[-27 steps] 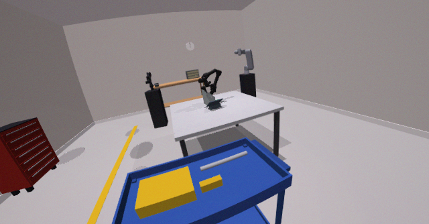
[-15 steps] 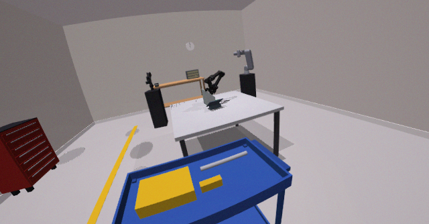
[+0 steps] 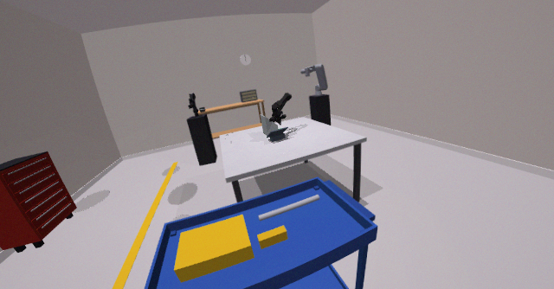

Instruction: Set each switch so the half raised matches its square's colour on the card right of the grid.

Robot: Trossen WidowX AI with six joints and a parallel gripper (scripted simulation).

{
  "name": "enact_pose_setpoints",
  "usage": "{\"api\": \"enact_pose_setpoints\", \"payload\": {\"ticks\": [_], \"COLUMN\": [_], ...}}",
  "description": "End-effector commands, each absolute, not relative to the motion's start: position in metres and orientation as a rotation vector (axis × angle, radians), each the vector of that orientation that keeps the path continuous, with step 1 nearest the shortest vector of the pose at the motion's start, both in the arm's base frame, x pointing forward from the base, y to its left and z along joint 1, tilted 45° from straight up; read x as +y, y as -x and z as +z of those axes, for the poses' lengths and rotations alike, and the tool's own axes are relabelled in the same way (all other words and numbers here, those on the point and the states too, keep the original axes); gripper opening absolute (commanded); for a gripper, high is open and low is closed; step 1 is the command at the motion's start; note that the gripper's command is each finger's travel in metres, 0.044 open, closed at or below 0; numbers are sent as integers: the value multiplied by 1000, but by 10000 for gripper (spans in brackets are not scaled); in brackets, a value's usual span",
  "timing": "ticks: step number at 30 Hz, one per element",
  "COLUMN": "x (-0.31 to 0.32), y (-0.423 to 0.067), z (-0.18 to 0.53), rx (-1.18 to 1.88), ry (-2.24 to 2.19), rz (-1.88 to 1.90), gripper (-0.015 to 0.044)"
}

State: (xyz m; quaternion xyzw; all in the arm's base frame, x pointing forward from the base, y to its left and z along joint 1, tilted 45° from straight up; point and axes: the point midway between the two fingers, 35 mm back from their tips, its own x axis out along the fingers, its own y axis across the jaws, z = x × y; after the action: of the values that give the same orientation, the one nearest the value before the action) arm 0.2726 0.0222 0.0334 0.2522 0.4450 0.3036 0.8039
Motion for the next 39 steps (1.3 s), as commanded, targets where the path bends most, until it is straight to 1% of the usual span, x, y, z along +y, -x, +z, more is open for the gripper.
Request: {"api": "enact_pose_setpoints", "payload": {"ticks": [1, 23, 39], "x": [36, 54, 54], "y": [-274, -283, -283], "z": [25, 11, 11], "rx": [951, 949, 949], "ry": [-560, -560, -561], "rz": [654, 655, 655], "gripper": [0, 0, 0]}}
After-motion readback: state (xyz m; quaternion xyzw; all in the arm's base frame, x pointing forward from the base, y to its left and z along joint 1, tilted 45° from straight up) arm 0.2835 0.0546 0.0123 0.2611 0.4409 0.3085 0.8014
